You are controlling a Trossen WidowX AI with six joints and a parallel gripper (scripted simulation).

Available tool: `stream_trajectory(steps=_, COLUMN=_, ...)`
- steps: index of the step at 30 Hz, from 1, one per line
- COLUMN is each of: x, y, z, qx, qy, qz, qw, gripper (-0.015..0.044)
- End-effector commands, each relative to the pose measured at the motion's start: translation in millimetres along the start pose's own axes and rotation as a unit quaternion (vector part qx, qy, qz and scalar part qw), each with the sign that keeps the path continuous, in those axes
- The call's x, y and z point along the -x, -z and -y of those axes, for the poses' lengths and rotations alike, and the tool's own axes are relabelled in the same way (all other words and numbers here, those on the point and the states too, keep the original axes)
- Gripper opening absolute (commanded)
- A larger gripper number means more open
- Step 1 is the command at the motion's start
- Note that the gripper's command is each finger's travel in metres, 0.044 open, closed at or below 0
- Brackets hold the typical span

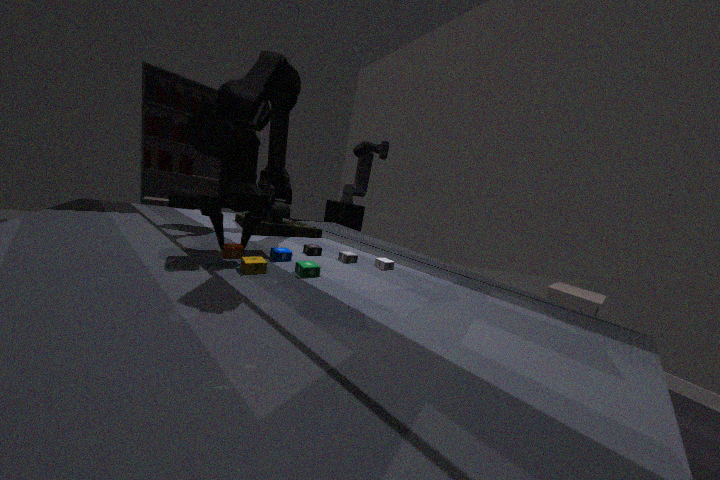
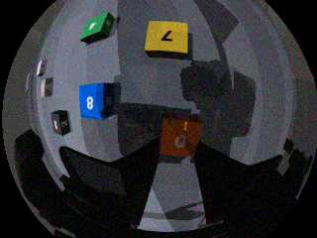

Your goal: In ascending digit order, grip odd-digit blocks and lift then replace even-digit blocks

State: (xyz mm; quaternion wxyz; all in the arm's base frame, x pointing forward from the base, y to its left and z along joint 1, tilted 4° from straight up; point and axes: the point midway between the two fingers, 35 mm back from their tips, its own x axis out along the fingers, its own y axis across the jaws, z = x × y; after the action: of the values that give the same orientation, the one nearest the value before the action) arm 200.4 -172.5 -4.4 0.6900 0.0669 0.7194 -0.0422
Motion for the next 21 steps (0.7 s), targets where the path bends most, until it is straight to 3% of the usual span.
stream_trajectory(steps=1, x=-1.1, y=0.5, z=0.5, qx=0.002, qy=0.001, qz=-0.002, qw=1.000, gripper=0.0120)
stream_trajectory(steps=21, x=3.5, y=1.8, z=0.9, qx=0.008, qy=-0.005, qz=0.004, qw=1.000, gripper=0.0120)
